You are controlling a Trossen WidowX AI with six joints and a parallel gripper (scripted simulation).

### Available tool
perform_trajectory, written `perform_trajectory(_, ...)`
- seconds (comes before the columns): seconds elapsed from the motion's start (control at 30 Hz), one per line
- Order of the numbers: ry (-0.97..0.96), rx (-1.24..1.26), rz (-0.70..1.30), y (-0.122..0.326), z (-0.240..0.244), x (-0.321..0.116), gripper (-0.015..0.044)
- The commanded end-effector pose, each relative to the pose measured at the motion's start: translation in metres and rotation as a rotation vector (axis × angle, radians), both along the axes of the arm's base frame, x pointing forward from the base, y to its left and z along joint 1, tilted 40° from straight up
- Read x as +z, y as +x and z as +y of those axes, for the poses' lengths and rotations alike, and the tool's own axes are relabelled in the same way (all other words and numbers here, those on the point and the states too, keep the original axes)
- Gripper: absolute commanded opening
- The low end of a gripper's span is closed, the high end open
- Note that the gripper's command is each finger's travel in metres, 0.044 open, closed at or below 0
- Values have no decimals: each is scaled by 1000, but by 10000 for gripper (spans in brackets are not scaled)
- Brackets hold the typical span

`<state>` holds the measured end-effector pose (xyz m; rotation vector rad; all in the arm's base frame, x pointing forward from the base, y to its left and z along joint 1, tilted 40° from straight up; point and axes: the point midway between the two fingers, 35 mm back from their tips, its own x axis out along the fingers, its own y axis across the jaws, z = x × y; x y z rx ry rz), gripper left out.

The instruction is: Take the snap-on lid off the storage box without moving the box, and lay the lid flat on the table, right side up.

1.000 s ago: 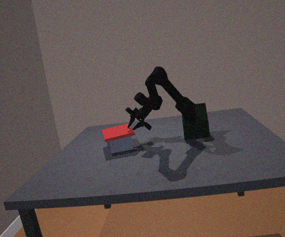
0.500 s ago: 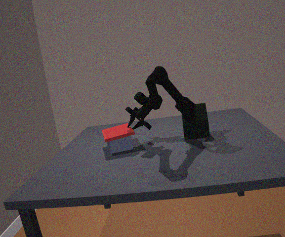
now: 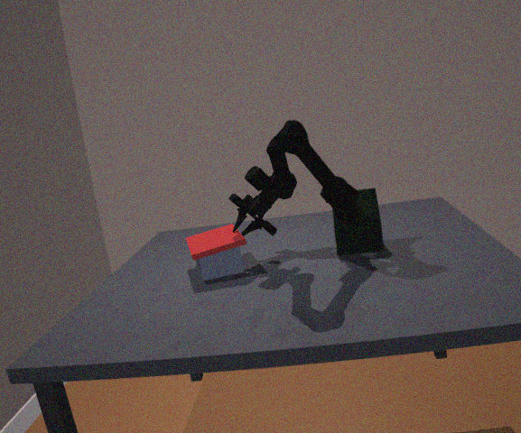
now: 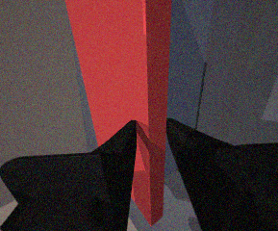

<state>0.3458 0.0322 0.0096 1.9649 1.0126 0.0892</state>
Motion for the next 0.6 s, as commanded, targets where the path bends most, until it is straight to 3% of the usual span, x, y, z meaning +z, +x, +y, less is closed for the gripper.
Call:
perform_trajectory(0.0, 0, 0, 0, 0, 0, 0, 0)
perform_trajectory(0.57, 0, 0, 0, 1, 1, 0, 0)
